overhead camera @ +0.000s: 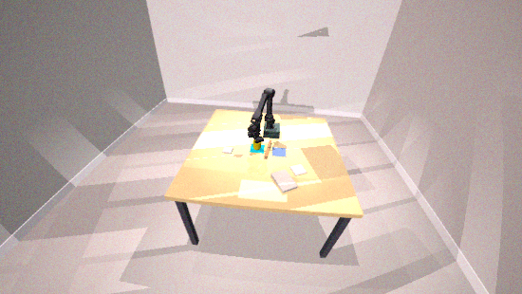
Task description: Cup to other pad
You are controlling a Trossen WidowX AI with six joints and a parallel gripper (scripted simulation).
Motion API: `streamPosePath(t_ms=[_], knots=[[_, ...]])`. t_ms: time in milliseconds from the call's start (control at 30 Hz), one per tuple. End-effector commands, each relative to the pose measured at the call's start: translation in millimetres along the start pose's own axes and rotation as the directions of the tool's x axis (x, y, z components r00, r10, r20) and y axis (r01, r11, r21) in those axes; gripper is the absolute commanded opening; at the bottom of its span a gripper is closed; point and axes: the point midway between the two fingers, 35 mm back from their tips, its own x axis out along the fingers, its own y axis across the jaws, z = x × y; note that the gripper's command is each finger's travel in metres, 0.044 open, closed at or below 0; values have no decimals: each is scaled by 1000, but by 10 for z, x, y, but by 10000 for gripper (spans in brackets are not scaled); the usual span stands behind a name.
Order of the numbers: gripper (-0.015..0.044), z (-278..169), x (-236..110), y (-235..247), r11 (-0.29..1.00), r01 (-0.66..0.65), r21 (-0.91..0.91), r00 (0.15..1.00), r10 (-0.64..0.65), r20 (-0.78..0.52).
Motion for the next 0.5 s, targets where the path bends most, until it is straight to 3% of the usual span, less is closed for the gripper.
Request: streamPosePath(t_ms=[0,467], knots=[[147,5,-26,3,1000,0,0,1000,0,0],[147,13,-253,5,1000,-1,-3,1000,1,-3]])
